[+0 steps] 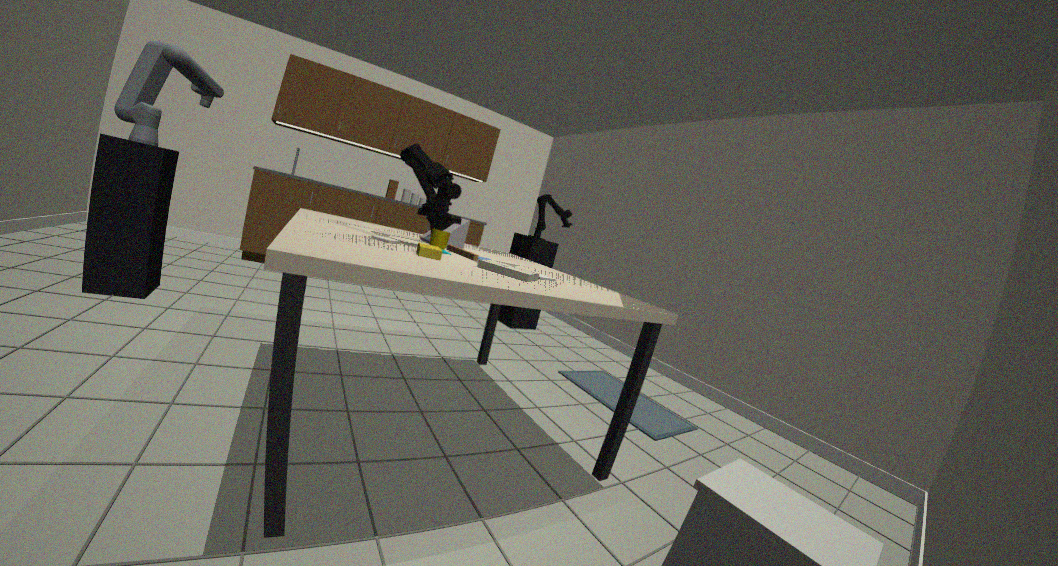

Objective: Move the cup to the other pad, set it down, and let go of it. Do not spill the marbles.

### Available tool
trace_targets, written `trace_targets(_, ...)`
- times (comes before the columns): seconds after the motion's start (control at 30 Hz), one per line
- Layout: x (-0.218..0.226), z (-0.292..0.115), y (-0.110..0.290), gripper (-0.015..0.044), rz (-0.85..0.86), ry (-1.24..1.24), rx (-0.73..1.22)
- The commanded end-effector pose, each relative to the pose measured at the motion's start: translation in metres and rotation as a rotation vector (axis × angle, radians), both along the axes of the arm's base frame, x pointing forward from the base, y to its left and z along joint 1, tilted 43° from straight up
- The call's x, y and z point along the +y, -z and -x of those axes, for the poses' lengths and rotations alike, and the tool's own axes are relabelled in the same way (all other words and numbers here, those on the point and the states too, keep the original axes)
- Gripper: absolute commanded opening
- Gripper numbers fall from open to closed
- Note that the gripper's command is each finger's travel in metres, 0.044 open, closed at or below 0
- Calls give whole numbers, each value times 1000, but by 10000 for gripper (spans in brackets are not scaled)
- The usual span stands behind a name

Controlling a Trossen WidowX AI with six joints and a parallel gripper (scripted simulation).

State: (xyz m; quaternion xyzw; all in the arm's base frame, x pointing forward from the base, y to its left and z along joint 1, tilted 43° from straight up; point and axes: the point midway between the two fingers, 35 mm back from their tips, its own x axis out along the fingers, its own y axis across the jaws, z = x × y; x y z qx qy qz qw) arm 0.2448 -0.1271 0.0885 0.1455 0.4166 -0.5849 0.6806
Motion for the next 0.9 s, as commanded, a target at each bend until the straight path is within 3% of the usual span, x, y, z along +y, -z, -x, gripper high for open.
trace_targets(0.0,-2,3,3,0,5,-1,13)
trace_targets(0.43,-1,0,1,0,0,1,1)
trace_targets(0.63,-1,0,1,147,0,1,1)
trace_targets(0.87,0,0,0,147,0,1,1)
